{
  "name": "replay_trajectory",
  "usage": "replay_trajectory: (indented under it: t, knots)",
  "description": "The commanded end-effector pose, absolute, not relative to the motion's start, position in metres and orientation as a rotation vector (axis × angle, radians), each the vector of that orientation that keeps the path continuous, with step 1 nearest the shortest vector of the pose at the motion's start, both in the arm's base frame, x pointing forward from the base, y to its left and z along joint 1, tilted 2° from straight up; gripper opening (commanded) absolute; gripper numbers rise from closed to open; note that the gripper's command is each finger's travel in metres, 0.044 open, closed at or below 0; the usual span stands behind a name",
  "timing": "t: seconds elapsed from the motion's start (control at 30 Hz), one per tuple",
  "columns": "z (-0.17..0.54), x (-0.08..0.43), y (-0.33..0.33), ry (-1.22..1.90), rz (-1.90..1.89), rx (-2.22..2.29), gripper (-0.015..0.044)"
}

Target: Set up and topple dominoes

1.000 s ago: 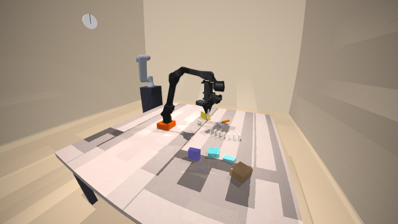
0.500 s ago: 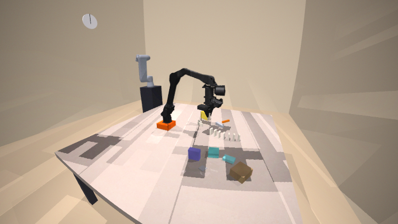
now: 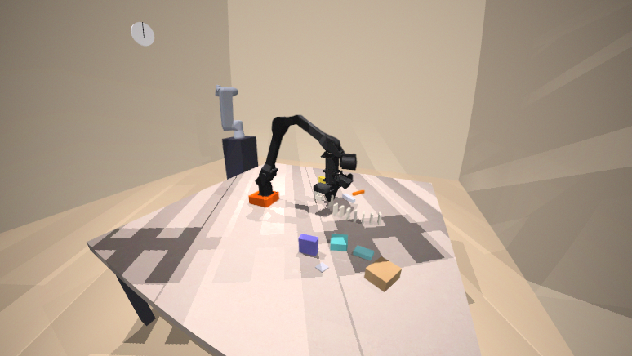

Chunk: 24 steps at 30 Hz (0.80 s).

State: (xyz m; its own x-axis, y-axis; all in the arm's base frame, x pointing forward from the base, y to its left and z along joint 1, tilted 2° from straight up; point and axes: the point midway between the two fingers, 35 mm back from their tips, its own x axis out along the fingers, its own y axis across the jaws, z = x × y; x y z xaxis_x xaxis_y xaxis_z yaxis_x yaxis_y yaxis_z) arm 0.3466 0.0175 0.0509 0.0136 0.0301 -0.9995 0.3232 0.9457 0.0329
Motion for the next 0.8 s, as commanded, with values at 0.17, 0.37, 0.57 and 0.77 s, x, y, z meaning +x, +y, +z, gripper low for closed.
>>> replay_trajectory:
  t: [0.17,0.37,0.57,0.77]
  knots:
    - [0.0231,0.3402,0.0179,1.551,-0.242,0.29,0.0107]
    - [0.0231,0.3402,0.0179,1.551,-0.242,0.29,0.0107]
    - [0.0231,0.3402,0.0179,1.551,-0.242,0.29,0.0186]
    - [0.0231,0.3402,0.0179,1.551,-0.242,0.29,0.0343]
